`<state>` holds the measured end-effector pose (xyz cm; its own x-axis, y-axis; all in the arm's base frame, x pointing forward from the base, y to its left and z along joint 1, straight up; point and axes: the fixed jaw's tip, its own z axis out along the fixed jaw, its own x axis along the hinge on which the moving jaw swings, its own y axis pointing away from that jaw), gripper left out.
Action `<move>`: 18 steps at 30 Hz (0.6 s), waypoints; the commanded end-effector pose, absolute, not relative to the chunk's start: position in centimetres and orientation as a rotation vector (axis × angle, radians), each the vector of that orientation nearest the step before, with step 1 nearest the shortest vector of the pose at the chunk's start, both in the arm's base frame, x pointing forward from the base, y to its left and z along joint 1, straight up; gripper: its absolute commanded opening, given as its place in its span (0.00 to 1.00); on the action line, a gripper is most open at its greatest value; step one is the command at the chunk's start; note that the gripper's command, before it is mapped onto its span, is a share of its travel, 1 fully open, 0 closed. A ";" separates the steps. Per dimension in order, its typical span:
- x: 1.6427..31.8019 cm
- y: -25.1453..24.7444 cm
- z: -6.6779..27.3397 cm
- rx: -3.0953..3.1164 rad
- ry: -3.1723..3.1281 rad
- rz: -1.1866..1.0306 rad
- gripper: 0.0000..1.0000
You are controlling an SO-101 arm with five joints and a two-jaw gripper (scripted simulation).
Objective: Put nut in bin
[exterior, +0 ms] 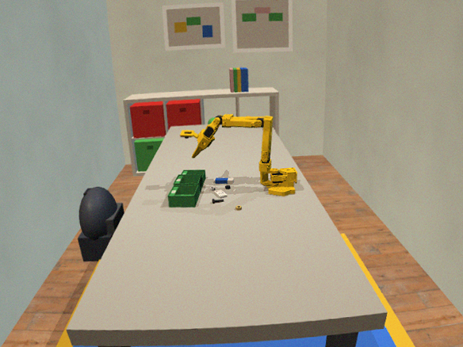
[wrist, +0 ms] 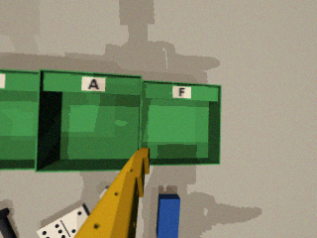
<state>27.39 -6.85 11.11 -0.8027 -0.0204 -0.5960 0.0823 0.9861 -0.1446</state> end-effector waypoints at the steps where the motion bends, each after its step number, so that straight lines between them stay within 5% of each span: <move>1: 29.0 -8.2 12.7 0.051 2.376 -0.268 1.00; 18: 31.3 -11.2 12.8 0.060 2.242 -0.371 1.00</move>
